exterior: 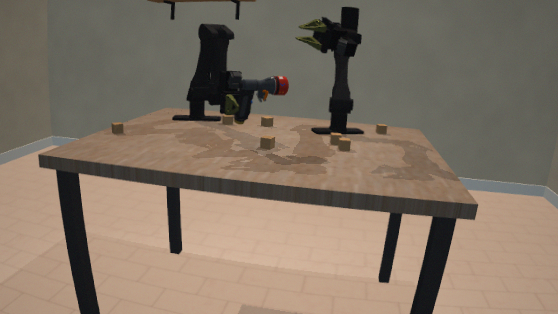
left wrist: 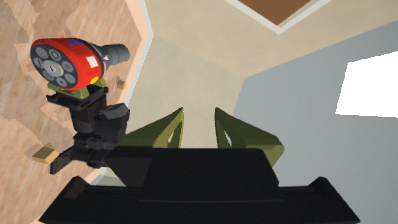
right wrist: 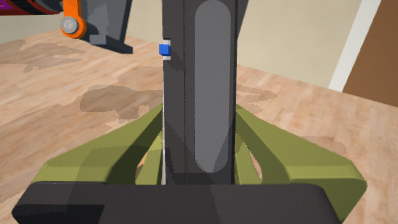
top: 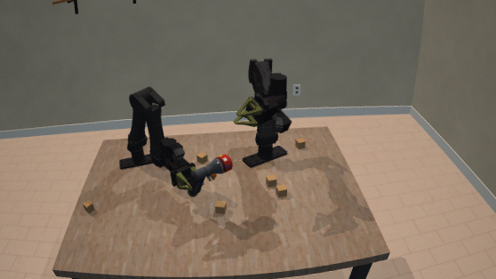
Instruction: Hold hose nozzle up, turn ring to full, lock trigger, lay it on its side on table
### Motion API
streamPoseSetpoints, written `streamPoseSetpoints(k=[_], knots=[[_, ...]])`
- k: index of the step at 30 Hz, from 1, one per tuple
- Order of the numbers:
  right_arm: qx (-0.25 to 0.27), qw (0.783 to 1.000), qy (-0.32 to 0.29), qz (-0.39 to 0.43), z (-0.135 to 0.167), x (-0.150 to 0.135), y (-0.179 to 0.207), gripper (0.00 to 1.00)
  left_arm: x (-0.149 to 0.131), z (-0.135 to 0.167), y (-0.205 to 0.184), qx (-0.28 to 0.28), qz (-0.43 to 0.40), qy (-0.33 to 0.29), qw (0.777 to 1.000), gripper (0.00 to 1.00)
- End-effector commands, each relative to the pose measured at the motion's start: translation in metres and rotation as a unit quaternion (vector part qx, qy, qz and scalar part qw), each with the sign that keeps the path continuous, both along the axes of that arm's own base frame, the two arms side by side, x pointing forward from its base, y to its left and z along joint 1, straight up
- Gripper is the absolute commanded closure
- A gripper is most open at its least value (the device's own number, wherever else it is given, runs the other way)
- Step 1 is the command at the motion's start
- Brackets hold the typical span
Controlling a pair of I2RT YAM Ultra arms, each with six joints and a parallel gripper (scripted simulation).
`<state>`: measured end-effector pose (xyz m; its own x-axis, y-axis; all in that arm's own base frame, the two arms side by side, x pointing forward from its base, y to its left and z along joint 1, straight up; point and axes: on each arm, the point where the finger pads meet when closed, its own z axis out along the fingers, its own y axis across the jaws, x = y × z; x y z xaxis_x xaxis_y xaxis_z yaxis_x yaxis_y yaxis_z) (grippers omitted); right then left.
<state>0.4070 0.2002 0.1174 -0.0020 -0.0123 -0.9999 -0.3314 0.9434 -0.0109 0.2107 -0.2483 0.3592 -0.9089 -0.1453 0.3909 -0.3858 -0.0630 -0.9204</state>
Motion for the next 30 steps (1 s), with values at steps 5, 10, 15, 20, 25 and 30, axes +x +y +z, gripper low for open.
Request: streamPoseSetpoints(k=[5,10,15,20,25,30], knots=[[0.040,0.997,-0.062,0.001,0.044,0.007,0.005,0.64,0.015,-0.020,-0.013,0.098,0.037,0.090,0.990,0.63],[0.040,0.997,-0.062,0.001,0.044,0.007,0.005,0.64,0.022,-0.041,-0.033,0.180,0.070,0.073,0.979,0.63],[0.040,0.997,-0.062,0.001,0.044,0.007,0.005,0.64,0.011,-0.110,-0.045,0.281,0.056,0.099,0.953,0.63],[0.040,0.997,-0.062,0.001,0.044,0.007,0.005,0.64,0.009,-0.079,-0.063,0.286,0.048,0.081,0.953,0.63],[0.040,0.997,-0.062,0.001,0.044,0.007,0.005,0.64,0.008,-0.070,-0.073,0.334,0.052,0.053,0.940,0.63],[0.040,0.997,-0.062,0.001,0.044,0.007,0.005,0.64,0.001,-0.067,-0.084,0.373,0.046,0.027,0.926,0.63]])
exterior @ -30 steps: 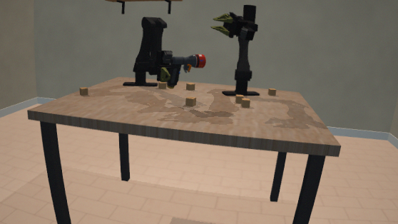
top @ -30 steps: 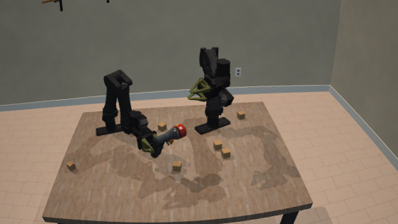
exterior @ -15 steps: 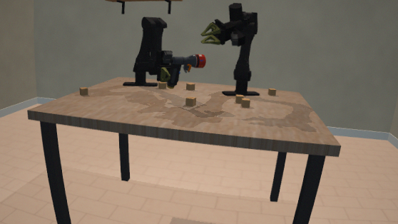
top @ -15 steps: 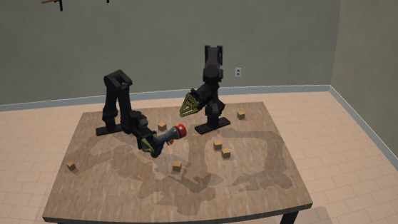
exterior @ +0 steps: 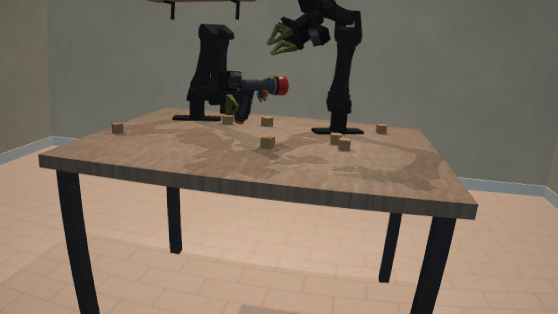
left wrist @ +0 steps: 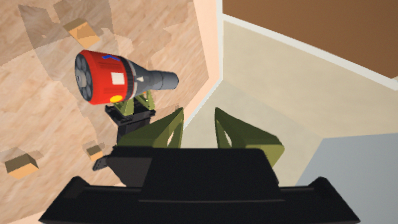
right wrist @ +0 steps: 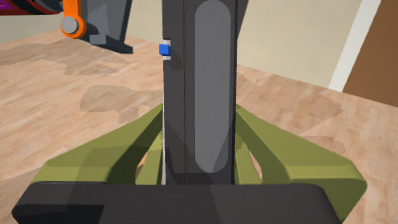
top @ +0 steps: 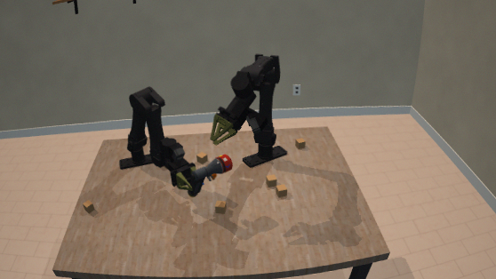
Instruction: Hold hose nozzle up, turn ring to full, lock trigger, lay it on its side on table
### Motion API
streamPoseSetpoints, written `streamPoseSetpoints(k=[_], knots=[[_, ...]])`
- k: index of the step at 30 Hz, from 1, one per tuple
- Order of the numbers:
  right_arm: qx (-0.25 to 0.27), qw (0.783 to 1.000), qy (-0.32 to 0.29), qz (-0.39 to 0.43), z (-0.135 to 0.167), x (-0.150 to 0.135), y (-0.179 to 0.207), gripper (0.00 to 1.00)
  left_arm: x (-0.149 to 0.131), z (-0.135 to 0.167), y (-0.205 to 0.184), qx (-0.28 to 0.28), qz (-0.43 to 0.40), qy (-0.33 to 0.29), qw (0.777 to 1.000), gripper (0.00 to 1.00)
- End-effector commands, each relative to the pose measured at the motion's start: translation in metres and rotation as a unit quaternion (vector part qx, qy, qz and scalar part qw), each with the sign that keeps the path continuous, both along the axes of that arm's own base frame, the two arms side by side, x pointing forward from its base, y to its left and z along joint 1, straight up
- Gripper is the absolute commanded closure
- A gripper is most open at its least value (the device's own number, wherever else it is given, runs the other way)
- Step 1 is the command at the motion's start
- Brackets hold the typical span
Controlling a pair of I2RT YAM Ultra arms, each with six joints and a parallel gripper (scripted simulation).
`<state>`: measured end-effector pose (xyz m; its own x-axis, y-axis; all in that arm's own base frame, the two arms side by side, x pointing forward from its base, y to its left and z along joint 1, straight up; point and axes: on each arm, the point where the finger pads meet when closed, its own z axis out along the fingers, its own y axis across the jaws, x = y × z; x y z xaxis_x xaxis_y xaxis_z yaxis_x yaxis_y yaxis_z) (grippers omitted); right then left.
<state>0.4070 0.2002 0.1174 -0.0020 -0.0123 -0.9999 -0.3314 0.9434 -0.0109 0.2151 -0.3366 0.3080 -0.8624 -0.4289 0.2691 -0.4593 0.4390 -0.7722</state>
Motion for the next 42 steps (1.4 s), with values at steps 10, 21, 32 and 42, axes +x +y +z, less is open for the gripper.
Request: streamPoseSetpoints(k=[10,21,32,42], knots=[[0.040,0.997,-0.062,0.001,0.044,0.007,0.005,0.64,-0.022,-0.043,0.003,0.216,-0.031,-0.043,0.975,0.63],[0.040,0.997,-0.062,0.001,0.044,0.007,0.005,0.64,-0.055,-0.064,0.010,0.424,-0.124,-0.143,0.886,0.63],[0.040,0.997,-0.062,0.001,0.044,0.007,0.005,0.64,-0.068,-0.059,-0.010,0.417,-0.141,-0.158,0.884,0.63],[0.040,0.997,-0.062,0.001,0.044,0.007,0.005,0.64,-0.061,-0.044,-0.002,0.402,-0.128,-0.165,0.891,0.63]])
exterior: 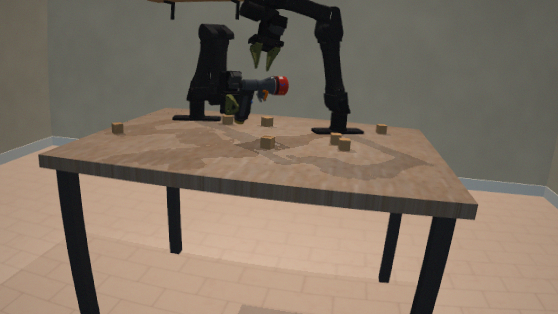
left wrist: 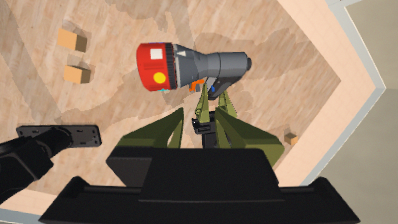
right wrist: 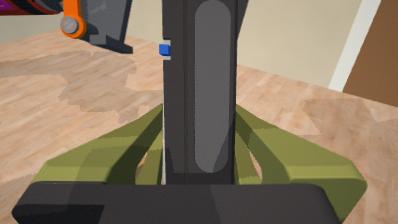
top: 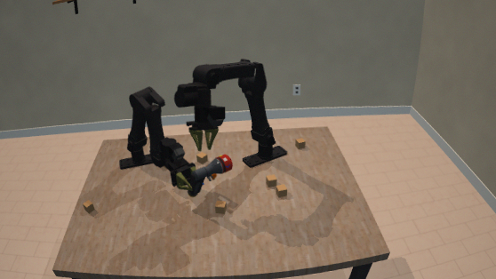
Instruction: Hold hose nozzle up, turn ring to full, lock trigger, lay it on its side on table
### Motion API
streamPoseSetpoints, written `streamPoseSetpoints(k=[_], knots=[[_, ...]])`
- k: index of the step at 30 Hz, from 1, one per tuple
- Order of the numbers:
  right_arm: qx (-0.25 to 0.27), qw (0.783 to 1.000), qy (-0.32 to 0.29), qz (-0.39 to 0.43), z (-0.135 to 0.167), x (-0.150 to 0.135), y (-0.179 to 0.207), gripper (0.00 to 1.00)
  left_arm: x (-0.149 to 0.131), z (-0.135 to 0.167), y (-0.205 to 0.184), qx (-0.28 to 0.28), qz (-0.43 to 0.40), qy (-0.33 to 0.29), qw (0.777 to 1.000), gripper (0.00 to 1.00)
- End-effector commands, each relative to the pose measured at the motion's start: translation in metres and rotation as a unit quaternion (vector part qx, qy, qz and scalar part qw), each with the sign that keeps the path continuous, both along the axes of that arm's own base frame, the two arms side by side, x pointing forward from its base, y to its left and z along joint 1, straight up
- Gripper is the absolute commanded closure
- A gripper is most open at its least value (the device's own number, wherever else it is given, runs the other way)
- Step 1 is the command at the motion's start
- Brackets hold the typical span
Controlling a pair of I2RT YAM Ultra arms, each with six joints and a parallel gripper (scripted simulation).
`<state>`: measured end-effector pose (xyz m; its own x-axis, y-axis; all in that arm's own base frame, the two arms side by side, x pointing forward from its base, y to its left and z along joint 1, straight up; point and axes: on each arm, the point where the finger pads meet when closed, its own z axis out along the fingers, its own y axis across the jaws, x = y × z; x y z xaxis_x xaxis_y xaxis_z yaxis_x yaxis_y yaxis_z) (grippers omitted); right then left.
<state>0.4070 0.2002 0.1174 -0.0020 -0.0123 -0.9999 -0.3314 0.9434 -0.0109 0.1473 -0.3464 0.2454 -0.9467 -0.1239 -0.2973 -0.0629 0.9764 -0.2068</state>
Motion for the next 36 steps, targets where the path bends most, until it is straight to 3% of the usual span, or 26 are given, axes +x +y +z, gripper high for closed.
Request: streamPoseSetpoints(k=[1,36], knots=[[0.040,0.997,-0.062,0.001,0.044,0.007,0.005,0.64,0.002,0.011,0.005,-0.002,0.000,-0.012,1.000,0.63],[0.040,0.997,-0.062,0.001,0.044,0.007,0.005,0.64,0.025,-0.035,-0.004,-0.013,0.005,-0.018,1.000,0.63]])
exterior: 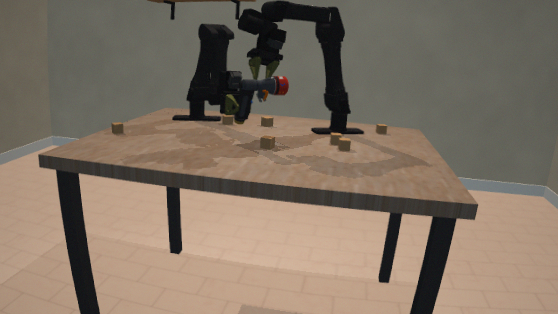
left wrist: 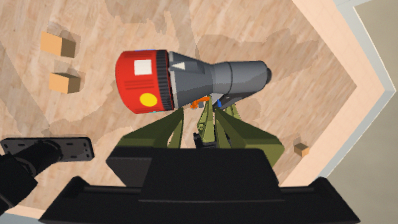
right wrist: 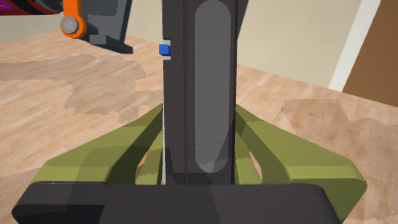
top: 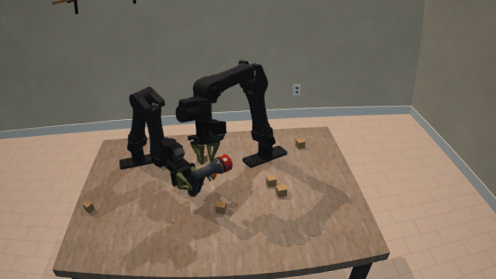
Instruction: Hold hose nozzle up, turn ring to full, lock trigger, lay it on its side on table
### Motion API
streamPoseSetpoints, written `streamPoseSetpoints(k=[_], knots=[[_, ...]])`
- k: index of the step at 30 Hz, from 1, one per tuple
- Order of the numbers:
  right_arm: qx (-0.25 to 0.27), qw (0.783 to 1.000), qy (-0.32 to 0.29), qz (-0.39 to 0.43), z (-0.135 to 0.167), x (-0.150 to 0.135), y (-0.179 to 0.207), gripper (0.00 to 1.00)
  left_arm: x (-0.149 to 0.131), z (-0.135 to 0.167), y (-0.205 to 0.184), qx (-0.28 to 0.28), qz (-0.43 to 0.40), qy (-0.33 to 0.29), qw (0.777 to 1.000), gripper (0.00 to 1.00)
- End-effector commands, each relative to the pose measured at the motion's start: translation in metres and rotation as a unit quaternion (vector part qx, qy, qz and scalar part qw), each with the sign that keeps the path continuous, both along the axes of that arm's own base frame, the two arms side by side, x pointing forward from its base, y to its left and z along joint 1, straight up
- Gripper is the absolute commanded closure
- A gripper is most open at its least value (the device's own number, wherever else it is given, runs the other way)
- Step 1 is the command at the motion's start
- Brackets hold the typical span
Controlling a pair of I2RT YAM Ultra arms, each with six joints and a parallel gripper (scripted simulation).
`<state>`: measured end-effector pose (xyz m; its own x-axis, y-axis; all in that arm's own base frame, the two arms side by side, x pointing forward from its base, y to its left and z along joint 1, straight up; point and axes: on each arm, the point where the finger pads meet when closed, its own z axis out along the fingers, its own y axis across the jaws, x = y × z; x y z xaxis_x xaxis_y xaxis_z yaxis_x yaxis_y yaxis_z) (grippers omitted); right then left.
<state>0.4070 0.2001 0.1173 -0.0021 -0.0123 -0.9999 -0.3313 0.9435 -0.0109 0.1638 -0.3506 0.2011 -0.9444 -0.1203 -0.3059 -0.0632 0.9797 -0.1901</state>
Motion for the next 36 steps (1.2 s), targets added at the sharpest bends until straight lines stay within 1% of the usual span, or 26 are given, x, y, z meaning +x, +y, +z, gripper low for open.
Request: streamPoseSetpoints(k=[1,2,5,9,15,16,17,27,29,32,33,34,36], knots=[[0.040,0.997,-0.062,0.001,0.044,0.007,0.005,0.64,0.008,0.006,-0.001,-0.021,0.003,-0.011,1.000,0.63],[0.040,0.997,-0.062,0.001,0.044,0.007,0.005,0.64,0.008,-0.003,-0.003,-0.012,0.002,-0.007,1.000,0.63],[0.040,0.997,-0.062,0.002,0.044,0.007,0.005,0.64,0.011,-0.015,-0.005,-0.001,0.002,-0.005,1.000,0.63],[0.040,0.997,-0.062,0.003,0.044,0.007,0.006,0.64,0.012,0.001,-0.005,-0.023,0.003,-0.015,1.000,0.63],[0.040,0.997,-0.062,0.003,0.044,0.007,0.006,0.64,0.012,-0.002,-0.004,-0.020,0.004,-0.014,1.000,0.63],[0.033,0.998,-0.051,0.004,0.035,0.005,0.005,0.64,0.011,-0.001,-0.009,-0.025,-0.001,-0.016,1.000,0.63],[0.038,0.997,-0.060,0.005,0.042,0.007,0.006,0.64,0.014,0.003,-0.008,-0.030,0.003,-0.018,0.999,0.63],[0.038,0.997,-0.060,0.005,0.042,0.007,0.006,0.64,0.014,-0.004,-0.006,-0.022,0.003,-0.016,1.000,0.63],[0.038,0.997,-0.060,0.005,0.042,0.007,0.006,0.64,0.015,0.004,-0.010,-0.033,0.003,-0.020,0.999,0.63],[0.038,0.997,-0.060,0.005,0.042,0.007,0.006,0.64,0.015,0.003,-0.010,-0.033,0.004,-0.020,0.999,0.63],[0.033,0.998,-0.051,0.007,0.035,0.005,0.006,0.64,0.014,0.001,-0.015,-0.036,0.000,-0.021,0.999,0.63],[0.038,0.997,-0.060,0.007,0.042,0.006,0.007,0.64,0.016,0.005,-0.014,-0.041,0.003,-0.023,0.999,0.63],[0.038,0.997,-0.060,0.007,0.042,0.006,0.007,0.64,0.019,-0.001,-0.021,-0.035,0.002,-0.021,0.999,0.63]])
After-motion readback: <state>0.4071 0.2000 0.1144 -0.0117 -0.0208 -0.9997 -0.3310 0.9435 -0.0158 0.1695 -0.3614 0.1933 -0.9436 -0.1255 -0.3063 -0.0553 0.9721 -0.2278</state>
